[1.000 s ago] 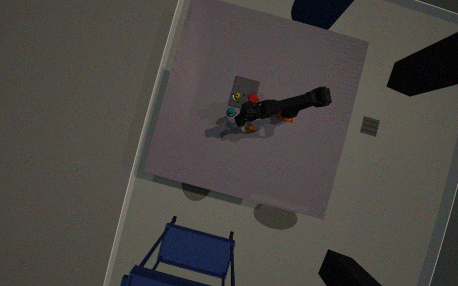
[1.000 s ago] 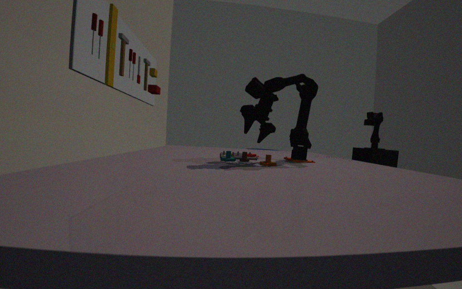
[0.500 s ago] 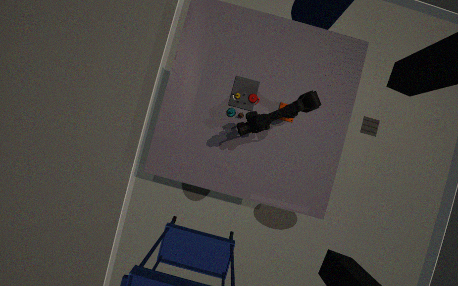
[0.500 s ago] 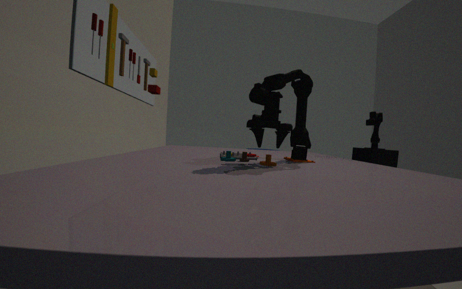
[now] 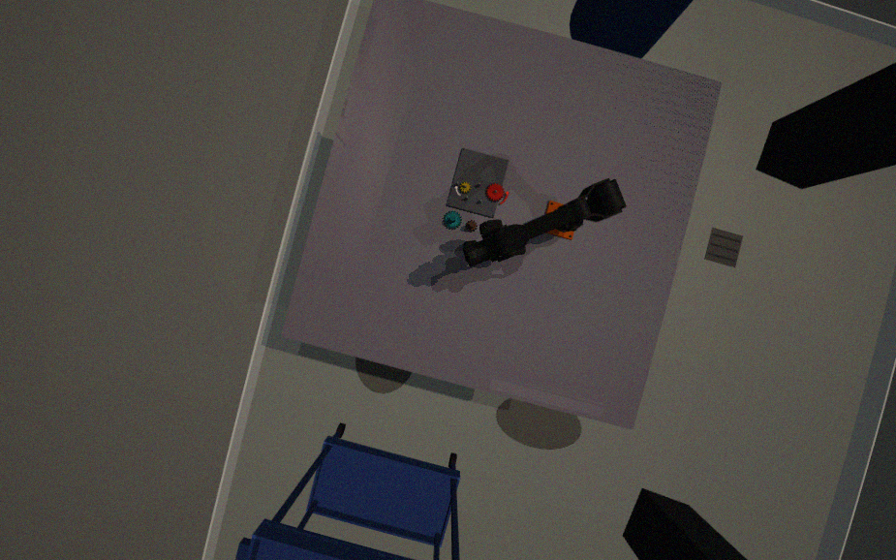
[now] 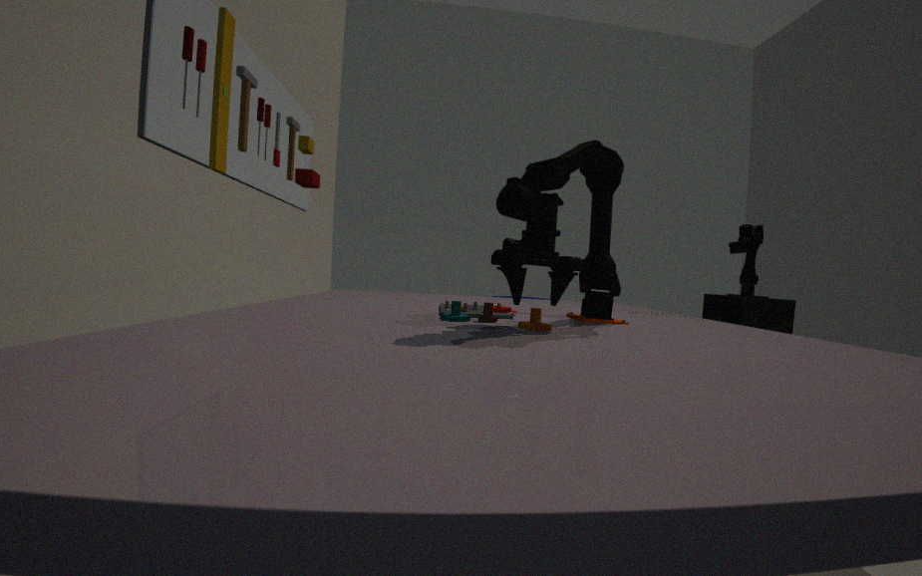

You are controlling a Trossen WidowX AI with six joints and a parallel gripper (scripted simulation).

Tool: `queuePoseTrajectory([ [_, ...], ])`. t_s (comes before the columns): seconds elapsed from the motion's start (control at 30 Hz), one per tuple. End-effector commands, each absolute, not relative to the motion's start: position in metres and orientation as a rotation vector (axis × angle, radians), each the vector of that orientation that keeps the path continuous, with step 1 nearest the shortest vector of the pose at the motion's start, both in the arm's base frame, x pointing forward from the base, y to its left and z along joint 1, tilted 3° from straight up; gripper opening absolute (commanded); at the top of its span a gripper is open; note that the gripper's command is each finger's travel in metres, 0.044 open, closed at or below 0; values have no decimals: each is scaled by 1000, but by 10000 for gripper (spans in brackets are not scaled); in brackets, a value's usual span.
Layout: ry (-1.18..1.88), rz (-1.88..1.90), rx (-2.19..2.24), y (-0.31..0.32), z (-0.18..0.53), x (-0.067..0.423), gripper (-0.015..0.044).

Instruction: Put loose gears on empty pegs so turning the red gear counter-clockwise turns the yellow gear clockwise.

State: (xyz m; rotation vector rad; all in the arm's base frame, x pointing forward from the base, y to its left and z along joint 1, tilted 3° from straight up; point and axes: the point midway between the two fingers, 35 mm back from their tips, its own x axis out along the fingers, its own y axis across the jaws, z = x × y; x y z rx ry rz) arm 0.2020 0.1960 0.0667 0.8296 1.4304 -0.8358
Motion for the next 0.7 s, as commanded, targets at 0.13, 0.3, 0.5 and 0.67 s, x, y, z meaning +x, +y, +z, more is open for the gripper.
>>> queuePoseTrajectory([
  [0.13, 1431, -852, 821, 194, 50, 200, 440],
  [0.3, 1431, -852, 821, 194, 48, 200, 440],
  [0.5, 1431, -852, 821, 194, 48, 200, 440],
  [0.67, 1431, -852, 821, 194, 48, 200, 361],
])
